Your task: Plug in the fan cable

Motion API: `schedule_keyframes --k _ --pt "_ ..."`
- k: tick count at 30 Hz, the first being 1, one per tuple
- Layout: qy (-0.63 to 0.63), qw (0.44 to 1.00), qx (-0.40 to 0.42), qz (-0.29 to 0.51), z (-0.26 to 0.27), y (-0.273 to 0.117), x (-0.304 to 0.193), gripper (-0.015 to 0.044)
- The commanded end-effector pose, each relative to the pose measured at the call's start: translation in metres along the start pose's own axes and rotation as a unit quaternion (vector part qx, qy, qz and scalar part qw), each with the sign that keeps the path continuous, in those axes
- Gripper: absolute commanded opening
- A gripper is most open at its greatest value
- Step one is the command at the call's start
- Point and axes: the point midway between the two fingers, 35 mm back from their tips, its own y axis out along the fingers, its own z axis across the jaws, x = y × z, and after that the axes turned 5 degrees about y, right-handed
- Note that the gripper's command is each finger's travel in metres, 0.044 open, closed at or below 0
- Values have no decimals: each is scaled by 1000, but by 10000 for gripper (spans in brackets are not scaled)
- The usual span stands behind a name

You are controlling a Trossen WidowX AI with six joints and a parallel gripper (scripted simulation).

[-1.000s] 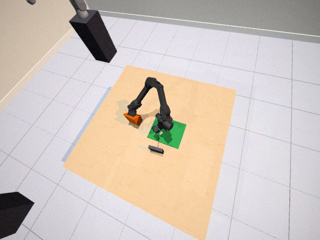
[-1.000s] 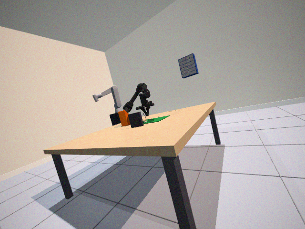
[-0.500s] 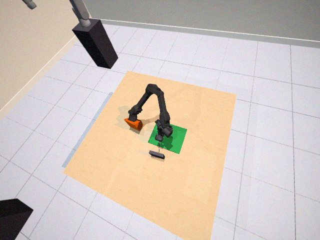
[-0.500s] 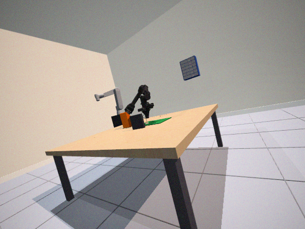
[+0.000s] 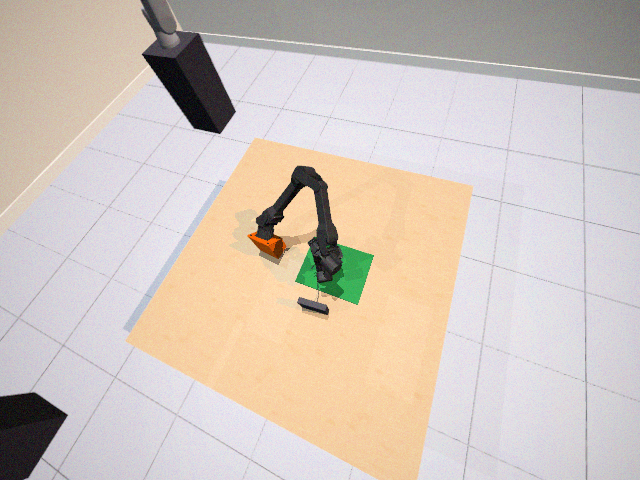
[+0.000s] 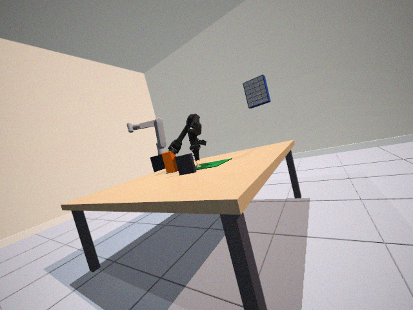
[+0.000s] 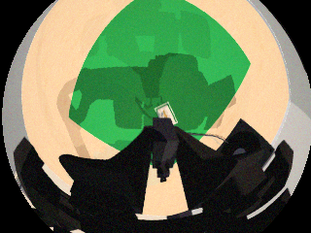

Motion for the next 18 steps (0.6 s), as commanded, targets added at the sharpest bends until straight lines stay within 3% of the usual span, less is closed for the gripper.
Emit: schedule_keyframes --k 1,9,18 --pt "-74 997 -3 0 -6 -1 -3 0" --pt "-211 977 -3 0 -11 -1 -8 0" --pt "-253 968 -3 0 -13 0 -10 0"
